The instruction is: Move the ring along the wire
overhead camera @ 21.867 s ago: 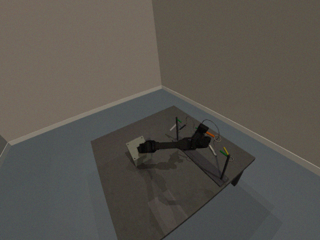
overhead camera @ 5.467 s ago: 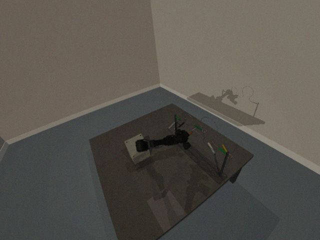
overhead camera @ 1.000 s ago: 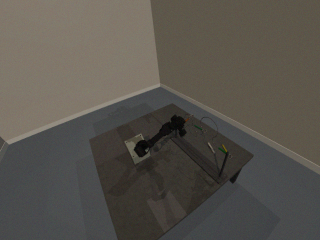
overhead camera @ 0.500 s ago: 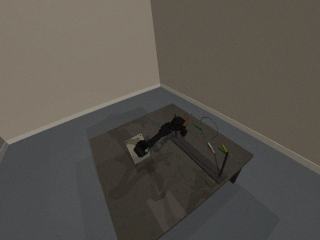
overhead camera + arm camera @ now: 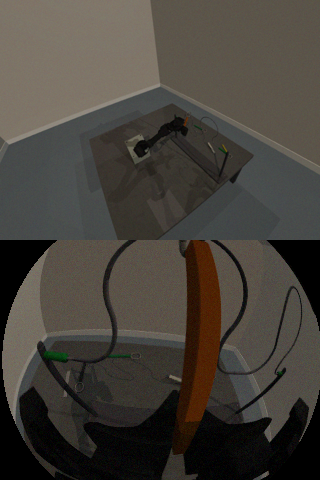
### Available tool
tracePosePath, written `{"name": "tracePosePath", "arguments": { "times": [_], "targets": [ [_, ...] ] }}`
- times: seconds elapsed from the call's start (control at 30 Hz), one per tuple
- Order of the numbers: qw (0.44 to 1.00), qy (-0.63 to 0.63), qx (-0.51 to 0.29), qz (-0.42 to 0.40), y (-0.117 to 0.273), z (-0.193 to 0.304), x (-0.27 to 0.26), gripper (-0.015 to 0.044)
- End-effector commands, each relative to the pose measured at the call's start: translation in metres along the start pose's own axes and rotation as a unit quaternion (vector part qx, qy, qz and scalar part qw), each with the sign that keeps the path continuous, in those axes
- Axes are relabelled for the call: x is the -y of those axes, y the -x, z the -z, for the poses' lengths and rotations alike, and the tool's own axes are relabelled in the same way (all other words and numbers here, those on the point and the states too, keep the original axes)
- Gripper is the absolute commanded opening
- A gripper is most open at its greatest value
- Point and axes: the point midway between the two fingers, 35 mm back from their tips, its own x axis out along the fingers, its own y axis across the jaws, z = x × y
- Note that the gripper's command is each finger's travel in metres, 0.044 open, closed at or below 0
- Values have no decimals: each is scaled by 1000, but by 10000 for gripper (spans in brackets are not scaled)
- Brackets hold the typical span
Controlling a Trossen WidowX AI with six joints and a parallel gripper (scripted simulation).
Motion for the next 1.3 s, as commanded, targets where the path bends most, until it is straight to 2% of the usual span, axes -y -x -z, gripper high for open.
{"name": "tracePosePath", "arguments": {
  "times": [0.0, 0.6, 1.27],
  "targets": [
    [999, 39, 3, 23, 0, 1, 6, -150],
    [975, 193, 23, 110, 0, -5, 28, -150],
    [912, 354, 44, 201, 5, -18, 49, -150]
  ]
}}
